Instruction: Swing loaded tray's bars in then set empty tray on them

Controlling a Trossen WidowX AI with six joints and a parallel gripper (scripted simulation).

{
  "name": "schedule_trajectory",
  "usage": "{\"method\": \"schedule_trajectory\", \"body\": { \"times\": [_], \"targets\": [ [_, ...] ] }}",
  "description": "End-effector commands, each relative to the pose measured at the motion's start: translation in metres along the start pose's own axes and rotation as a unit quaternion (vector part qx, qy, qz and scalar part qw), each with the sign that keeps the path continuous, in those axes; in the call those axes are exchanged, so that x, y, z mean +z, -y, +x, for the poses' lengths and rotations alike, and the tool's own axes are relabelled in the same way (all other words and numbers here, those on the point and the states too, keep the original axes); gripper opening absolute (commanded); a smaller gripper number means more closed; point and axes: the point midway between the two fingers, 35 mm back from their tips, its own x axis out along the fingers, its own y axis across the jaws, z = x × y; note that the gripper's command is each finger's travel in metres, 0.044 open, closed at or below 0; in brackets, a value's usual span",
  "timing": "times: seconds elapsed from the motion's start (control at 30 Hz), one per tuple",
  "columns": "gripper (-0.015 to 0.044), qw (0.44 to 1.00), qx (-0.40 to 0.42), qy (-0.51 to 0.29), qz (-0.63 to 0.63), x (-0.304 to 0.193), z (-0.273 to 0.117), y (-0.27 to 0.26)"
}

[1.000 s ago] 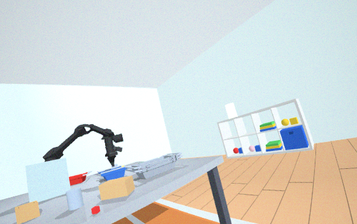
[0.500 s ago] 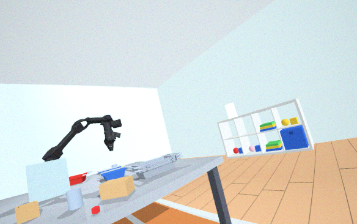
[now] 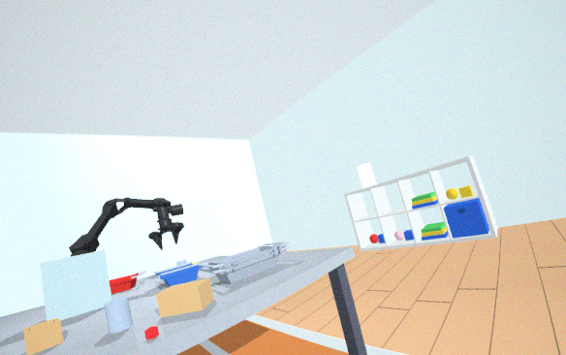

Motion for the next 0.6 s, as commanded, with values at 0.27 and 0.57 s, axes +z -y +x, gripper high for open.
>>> {"method": "schedule_trajectory", "body": {
  "times": [0.27,0.57],
  "targets": [
    [0.044,0.873,-0.036,-0.002,-0.487,0.013,0.023,-0.199],
    [0.044,0.631,-0.036,0.057,-0.773,-0.05,0.034,-0.31]
  ]
}}
